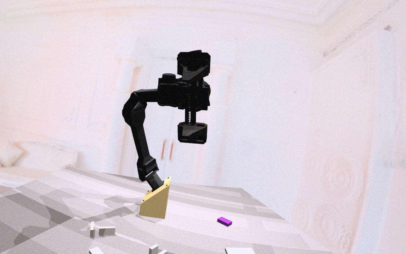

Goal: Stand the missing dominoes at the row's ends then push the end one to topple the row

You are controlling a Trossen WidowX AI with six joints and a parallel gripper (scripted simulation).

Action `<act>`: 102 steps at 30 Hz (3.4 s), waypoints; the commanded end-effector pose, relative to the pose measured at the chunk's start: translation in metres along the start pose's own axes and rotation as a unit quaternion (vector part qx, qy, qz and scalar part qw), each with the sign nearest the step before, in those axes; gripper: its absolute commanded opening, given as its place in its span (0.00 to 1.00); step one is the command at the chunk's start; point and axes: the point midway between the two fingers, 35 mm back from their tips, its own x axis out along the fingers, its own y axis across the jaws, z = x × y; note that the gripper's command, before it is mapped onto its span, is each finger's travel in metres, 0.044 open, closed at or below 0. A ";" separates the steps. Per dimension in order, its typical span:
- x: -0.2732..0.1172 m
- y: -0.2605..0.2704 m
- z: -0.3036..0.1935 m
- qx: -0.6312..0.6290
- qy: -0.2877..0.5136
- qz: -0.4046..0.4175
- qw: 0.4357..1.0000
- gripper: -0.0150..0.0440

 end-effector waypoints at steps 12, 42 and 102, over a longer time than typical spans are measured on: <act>0.080 -0.142 0.085 -0.611 0.135 -0.192 0.756 1.00; 0.050 -0.290 0.215 -0.819 0.513 -0.175 0.186 1.00; 0.063 -0.313 0.219 -0.820 0.513 -0.175 0.186 0.44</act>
